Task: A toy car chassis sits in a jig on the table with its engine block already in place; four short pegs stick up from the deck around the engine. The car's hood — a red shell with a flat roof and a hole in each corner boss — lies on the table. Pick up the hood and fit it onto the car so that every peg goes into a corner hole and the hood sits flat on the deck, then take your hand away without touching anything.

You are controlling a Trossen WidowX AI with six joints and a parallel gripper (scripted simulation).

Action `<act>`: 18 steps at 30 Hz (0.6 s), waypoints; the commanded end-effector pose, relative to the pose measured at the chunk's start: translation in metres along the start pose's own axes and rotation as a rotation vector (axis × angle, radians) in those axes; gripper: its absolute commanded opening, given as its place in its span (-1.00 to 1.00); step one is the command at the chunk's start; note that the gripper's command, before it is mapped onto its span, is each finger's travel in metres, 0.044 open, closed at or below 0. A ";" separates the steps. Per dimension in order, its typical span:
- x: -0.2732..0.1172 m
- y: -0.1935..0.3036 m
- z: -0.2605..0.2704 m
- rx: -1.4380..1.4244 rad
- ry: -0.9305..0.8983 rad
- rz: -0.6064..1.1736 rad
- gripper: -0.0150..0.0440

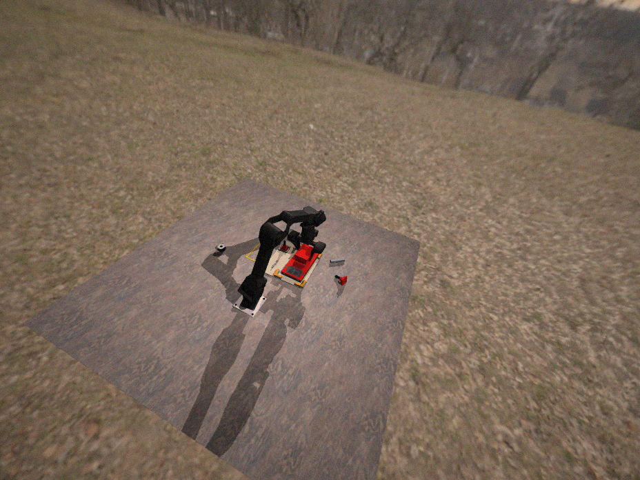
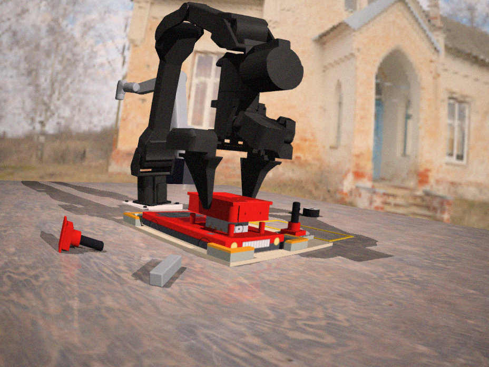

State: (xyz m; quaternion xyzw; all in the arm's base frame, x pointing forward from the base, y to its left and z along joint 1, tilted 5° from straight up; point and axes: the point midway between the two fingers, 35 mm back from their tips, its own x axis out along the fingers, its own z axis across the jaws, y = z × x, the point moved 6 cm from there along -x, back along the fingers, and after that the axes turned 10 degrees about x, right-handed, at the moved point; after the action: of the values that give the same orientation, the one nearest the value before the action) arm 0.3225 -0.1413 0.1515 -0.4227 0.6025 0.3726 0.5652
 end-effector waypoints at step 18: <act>0.008 0.000 0.000 -0.003 0.002 -0.001 -0.49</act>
State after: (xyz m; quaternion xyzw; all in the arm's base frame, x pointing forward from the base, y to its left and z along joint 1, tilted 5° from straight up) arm 0.3226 -0.1417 0.1453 -0.4226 0.6026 0.3725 0.5653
